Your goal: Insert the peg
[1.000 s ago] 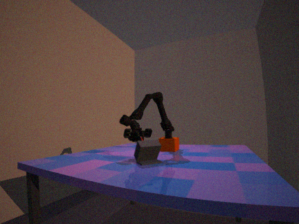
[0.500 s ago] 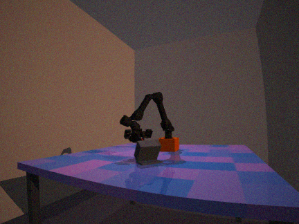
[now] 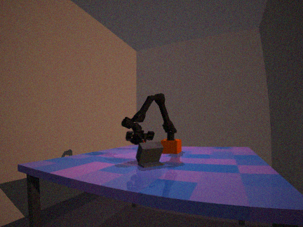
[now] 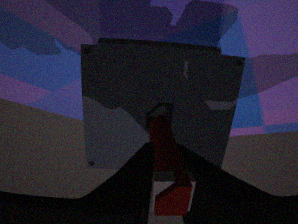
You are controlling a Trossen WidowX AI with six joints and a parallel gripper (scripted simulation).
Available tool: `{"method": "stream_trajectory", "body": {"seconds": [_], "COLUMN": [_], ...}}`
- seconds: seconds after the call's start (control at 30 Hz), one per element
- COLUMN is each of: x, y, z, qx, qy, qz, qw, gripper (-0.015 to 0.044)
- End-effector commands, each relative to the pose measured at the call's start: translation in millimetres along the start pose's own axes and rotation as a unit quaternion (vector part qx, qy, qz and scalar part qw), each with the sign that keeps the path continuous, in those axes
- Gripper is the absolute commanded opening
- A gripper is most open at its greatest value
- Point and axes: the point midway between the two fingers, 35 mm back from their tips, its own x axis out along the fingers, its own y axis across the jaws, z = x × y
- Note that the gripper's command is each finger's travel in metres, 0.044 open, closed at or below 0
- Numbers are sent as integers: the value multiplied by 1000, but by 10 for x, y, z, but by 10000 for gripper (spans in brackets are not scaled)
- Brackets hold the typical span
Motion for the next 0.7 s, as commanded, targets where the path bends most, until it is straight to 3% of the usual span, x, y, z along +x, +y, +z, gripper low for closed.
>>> {"method": "stream_trajectory", "body": {"seconds": [0.0,0.67], "x": [5,61], "y": [-22,-36], "z": [24,31], "qx": [0,0], "qy": [0,0], "qz": [-1,-1], "qw": [1000,1000], "gripper": [0,0]}}
